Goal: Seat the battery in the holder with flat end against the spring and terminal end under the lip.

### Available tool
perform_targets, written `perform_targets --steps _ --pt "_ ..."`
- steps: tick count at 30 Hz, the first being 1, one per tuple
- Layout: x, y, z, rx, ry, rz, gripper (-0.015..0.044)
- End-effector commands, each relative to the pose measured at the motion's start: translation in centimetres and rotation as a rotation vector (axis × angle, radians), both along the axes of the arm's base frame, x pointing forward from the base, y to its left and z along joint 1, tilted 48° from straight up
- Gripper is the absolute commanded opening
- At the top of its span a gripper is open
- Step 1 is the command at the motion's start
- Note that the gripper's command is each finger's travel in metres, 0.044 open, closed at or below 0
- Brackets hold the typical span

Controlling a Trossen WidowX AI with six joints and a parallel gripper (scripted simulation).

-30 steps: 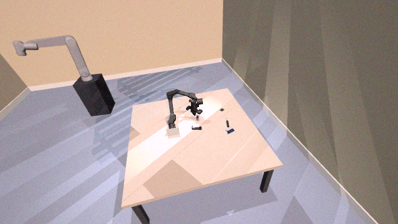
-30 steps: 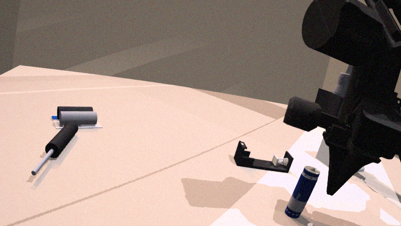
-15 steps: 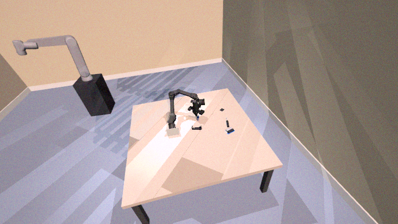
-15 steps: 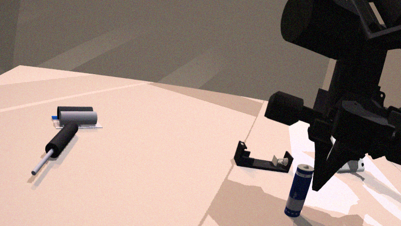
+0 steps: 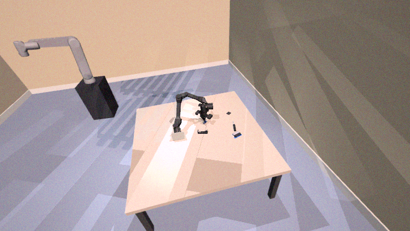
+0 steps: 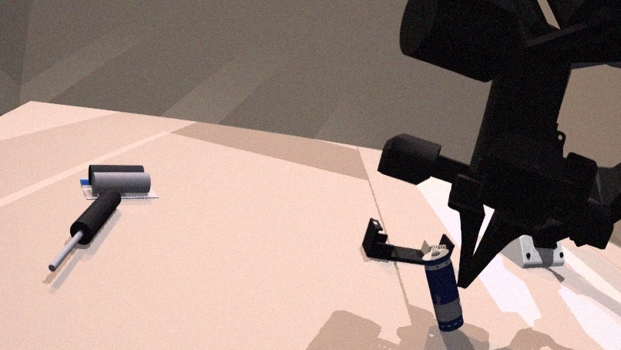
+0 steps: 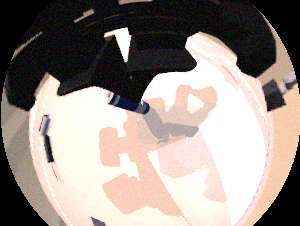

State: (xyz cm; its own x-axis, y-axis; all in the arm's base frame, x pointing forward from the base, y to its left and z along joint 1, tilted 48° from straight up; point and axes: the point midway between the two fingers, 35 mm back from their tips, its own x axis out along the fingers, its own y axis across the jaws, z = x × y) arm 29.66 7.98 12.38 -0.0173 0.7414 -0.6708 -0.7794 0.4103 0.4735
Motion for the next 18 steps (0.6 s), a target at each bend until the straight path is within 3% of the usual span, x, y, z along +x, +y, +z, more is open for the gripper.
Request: perform_targets --steps 1,11,18 --pt "0.7 -0.4 -0.6 -0.002 -0.002 0.002 0.0000" --pt "0.8 -0.6 -0.6 0.002 0.002 -0.002 0.0000" --pt "1.3 -3.8 2.1 -0.007 -0.005 -0.001 0.0000"
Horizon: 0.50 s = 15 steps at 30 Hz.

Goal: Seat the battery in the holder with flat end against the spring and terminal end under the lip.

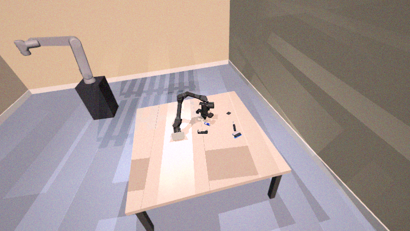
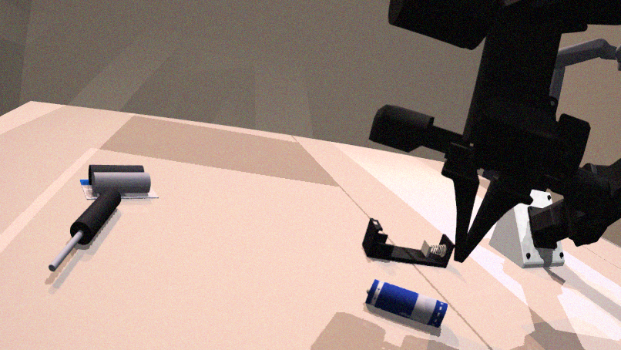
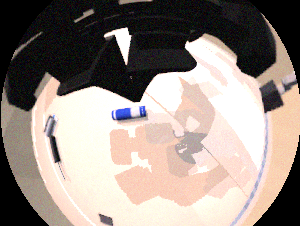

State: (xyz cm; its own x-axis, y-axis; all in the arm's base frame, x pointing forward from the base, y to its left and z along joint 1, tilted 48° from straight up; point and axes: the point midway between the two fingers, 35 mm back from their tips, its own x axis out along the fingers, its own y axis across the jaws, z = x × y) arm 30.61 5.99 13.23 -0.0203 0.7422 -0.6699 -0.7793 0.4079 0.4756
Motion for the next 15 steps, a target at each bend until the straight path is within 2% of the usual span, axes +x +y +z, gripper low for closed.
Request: perform_targets --steps 1,6,15 --pt "0.3 -2.3 1.6 -0.009 -0.008 -0.002 0.0000" --pt "0.2 -4.5 3.5 -0.009 -0.012 0.000 0.0000" --pt "0.2 -4.2 3.6 -0.006 -0.017 -0.006 0.0000"
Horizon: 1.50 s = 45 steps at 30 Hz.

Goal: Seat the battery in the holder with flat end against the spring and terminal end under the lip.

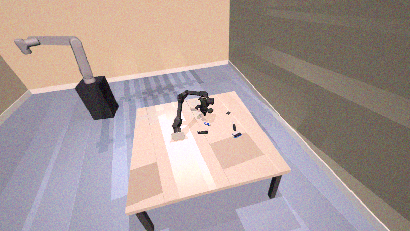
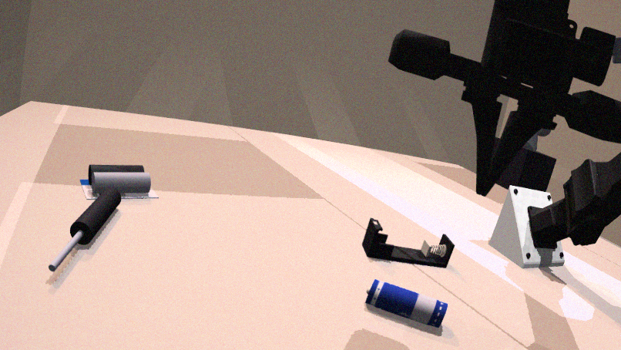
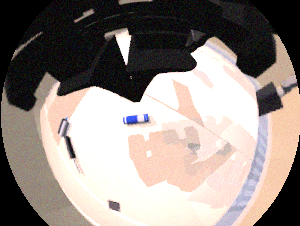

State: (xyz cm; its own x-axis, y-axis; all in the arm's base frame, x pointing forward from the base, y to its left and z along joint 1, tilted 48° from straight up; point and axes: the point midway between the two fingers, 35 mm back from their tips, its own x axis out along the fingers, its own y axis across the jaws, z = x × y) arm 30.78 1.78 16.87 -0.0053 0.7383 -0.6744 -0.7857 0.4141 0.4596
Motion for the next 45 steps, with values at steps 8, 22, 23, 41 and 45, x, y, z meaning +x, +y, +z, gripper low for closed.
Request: perform_targets --steps 8,22,23,41,45 --pt "0.5 0.7 -1.1 -0.003 0.225 -0.202 0.0131" --pt "1.7 3.7 -5.5 -0.014 1.077 -0.970 0.0239" --pt "1.7 3.8 -5.6 -0.015 1.111 -1.001 0.0239" --pt "1.8 4.0 -5.8 -0.016 1.165 -1.049 0.0239" --pt "1.8 4.0 -5.8 -0.016 1.165 -1.049 0.0239"
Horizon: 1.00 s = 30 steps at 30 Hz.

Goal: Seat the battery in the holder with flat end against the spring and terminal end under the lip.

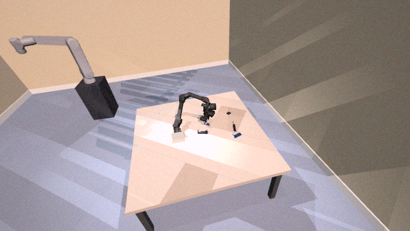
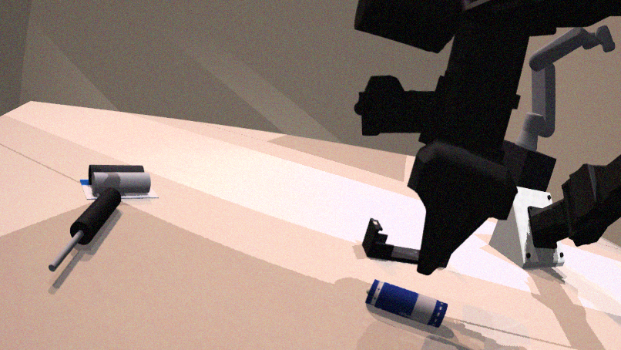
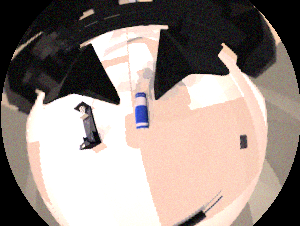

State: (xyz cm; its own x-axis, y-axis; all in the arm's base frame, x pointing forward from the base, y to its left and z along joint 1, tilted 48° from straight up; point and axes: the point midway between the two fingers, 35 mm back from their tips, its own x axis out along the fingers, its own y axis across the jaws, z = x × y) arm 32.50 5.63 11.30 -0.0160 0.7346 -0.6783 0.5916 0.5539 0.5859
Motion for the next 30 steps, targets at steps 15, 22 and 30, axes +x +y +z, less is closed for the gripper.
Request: perform_targets --steps 15,22,30 --pt "0.1 1.6 -1.6 0.006 0.023 -0.020 0.0239" --pt "0.1 2.4 -2.3 0.007 0.023 -0.020 0.0239" --pt "0.0 3.4 -3.2 0.008 0.023 -0.020 0.0239"
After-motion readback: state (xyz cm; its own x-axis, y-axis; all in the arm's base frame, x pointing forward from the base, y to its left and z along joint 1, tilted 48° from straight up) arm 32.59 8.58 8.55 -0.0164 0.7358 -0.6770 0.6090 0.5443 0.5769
